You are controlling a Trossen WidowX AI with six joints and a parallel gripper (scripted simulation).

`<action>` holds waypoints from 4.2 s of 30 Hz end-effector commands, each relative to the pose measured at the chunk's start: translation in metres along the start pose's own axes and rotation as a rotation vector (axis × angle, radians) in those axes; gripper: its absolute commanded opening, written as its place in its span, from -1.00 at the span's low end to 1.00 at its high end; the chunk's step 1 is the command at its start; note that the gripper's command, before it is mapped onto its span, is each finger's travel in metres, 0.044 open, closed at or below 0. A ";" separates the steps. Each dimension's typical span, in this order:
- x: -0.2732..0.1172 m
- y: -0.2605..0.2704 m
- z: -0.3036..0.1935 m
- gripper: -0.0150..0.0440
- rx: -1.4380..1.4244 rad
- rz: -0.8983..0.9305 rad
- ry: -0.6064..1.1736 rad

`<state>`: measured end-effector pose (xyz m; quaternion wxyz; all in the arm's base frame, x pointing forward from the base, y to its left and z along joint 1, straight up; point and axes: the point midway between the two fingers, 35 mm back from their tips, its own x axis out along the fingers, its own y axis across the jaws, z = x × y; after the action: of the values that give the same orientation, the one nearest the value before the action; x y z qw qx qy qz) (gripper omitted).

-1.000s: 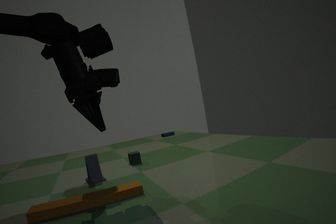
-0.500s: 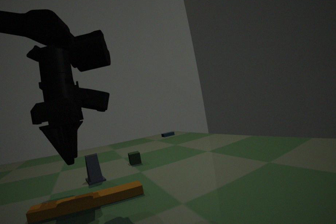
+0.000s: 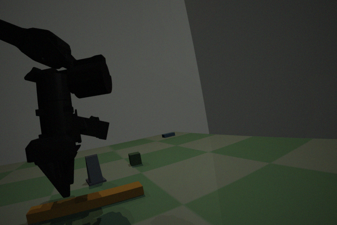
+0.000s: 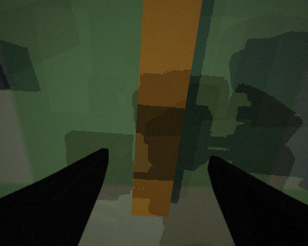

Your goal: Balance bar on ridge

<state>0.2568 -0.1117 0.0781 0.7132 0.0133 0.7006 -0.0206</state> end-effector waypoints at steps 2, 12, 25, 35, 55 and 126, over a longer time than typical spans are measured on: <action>0.007 0.000 0.000 0.58 -0.003 0.002 -0.003; 0.020 0.000 0.000 0.58 -0.003 0.002 -0.003; 0.032 0.000 0.000 0.58 -0.003 0.002 -0.003; 0.032 0.000 -0.001 0.49 0.000 0.000 -0.001; 0.018 -0.001 0.002 -0.49 0.000 0.000 -0.001; -0.088 0.104 0.023 -0.49 0.928 0.012 0.000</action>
<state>0.2799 -0.0172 0.1626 0.6407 0.3111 0.6308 -0.3078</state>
